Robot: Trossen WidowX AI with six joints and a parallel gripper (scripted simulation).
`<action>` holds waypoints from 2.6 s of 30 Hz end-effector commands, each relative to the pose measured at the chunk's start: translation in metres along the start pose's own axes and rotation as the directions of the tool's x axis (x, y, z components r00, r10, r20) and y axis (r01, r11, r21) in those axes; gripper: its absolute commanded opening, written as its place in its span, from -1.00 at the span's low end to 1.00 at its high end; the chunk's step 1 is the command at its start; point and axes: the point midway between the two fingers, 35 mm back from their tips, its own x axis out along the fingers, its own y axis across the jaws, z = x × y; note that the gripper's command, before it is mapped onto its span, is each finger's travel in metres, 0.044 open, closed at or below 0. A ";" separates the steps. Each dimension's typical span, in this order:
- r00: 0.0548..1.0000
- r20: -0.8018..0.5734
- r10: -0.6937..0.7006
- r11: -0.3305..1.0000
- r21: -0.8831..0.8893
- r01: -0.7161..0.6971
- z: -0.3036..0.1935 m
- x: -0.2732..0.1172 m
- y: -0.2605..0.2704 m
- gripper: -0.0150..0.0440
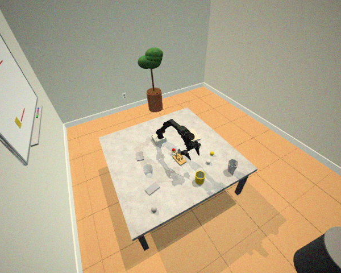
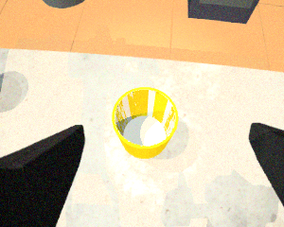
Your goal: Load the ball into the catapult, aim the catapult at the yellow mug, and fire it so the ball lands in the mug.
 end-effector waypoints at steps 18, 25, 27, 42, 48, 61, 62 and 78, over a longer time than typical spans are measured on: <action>1.000 0.013 -0.005 1.000 -0.005 0.005 0.004 -0.002 -0.001 0.20; 1.000 0.013 -0.005 1.000 -0.005 0.005 0.004 -0.002 -0.001 -0.42; 1.000 0.013 -0.005 1.000 -0.005 0.005 0.004 -0.002 -0.001 -0.49; 0.998 -0.055 -0.013 0.998 -0.069 0.010 -0.015 0.002 0.013 -0.49; 0.985 -0.170 -0.035 0.983 -0.185 0.003 -0.049 0.004 0.035 -0.49; 0.914 -0.388 -0.121 0.891 -0.449 -0.072 -0.124 -0.005 0.072 -0.49; 0.906 -0.402 -0.130 0.880 -0.469 -0.081 -0.129 -0.006 0.074 -0.49; 0.764 -0.567 -0.308 0.628 -0.724 -0.285 -0.214 -0.039 0.094 -0.49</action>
